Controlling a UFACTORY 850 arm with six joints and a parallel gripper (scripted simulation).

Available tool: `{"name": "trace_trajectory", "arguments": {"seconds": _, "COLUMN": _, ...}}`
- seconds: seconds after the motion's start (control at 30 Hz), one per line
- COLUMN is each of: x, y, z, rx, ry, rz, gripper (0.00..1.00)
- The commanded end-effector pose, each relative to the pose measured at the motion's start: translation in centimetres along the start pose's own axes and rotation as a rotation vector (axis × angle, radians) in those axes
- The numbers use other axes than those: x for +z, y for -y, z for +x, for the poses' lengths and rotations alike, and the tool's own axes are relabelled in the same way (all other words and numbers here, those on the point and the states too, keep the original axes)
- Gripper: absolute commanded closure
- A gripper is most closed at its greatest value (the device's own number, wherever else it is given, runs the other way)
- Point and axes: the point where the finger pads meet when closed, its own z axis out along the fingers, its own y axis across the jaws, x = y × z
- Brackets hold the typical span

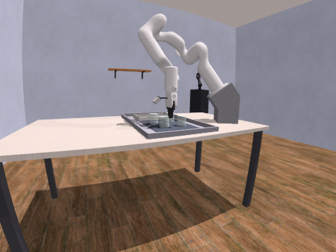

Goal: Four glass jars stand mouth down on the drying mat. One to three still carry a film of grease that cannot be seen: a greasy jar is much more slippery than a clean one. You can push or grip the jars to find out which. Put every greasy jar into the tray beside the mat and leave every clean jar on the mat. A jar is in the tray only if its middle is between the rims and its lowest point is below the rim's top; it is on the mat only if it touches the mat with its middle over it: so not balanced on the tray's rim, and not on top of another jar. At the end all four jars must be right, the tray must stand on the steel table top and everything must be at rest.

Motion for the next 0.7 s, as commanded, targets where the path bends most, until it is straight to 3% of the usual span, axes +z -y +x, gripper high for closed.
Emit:
{"name": "trace_trajectory", "arguments": {"seconds": 0.0, "x": -0.06, "y": 0.01, "z": 0.11, "rx": 0.0, "ry": -0.001, "rz": 0.0, "gripper": 1.0}}
{"name": "trace_trajectory", "arguments": {"seconds": 0.67, "x": -0.24, "y": 0.01, "z": 0.33, "rx": 0.0, "ry": -0.001, "rz": 0.0, "gripper": 1.0}}
